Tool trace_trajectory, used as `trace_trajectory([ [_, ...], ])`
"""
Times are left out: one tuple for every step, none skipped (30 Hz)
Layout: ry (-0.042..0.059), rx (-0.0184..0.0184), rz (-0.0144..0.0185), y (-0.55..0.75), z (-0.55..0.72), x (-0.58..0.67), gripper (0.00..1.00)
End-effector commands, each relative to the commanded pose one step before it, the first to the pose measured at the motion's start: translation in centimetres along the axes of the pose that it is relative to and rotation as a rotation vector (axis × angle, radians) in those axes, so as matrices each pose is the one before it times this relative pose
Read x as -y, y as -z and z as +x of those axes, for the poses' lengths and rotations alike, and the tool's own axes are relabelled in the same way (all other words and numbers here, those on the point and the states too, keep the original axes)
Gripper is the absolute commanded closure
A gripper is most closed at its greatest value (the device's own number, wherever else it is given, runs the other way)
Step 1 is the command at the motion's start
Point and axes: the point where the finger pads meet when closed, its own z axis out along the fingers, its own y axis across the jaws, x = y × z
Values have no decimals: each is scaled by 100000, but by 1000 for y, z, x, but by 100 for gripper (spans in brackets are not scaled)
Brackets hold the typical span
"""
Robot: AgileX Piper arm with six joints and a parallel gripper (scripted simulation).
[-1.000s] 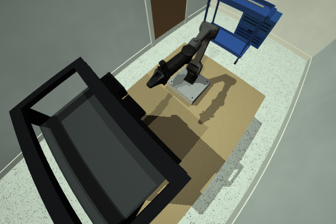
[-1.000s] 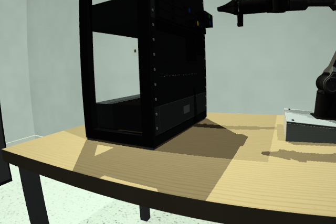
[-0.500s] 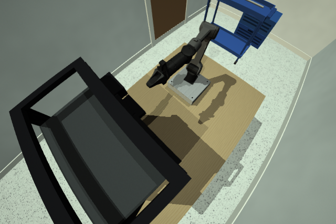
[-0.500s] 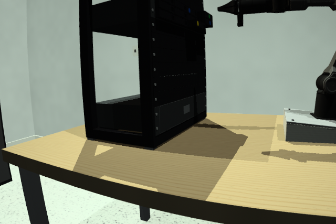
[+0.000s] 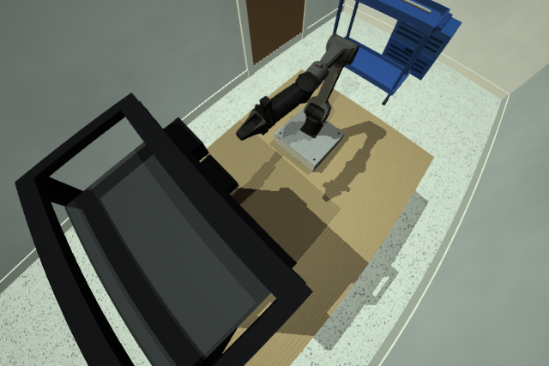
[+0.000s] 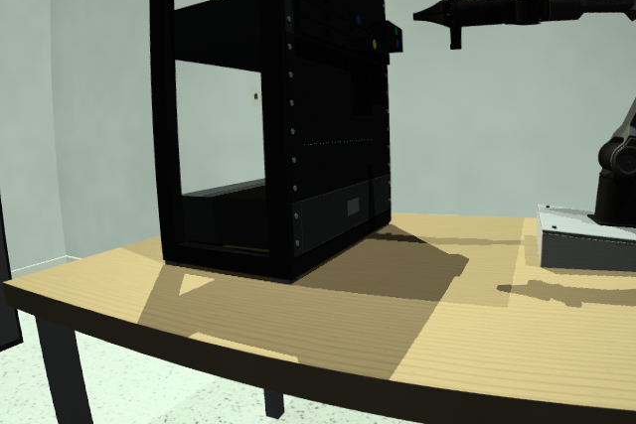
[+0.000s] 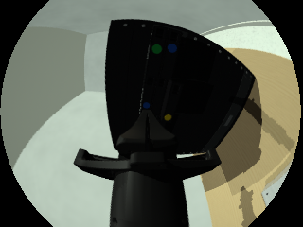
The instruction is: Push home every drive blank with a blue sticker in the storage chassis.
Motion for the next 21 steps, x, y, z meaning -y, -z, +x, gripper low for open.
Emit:
trace_trajectory([
  [2394, 922, -722, 112, -347, -128, 100],
  [1379, 382, -198, 6, -141, -25, 100],
  [1449, 401, -205, 6, -148, -25, 100],
  [1519, 419, -212, 6, -154, -25, 100],
  [1590, 437, -218, 7, -161, -24, 100],
  [1660, 455, -225, 7, -167, -24, 100],
  [1731, 473, -230, 7, -173, -23, 100],
  [1802, 490, -235, 8, -179, -21, 100],
  [1872, 507, -240, 8, -185, -20, 100],
  [1942, 523, -245, 9, -190, -18, 100],
  [0, 0, 0, 0, 0, 0, 100],
  [0, 0, 0, 0, 0, 0, 100],
  [2012, 539, -248, 9, -196, -17, 100],
  [2082, 554, -252, 9, -201, -14, 100],
  [2151, 569, -255, 10, -205, -12, 100],
  [2219, 583, -257, 10, -210, -10, 100],
  [2287, 596, -259, 11, -214, -7, 100],
  [2354, 609, -260, 11, -218, -4, 100],
  [2420, 620, -261, 11, -221, -1, 100],
  [2485, 631, -261, 12, -224, 3, 100],
  [2550, 640, -261, 13, -226, 6, 100],
])
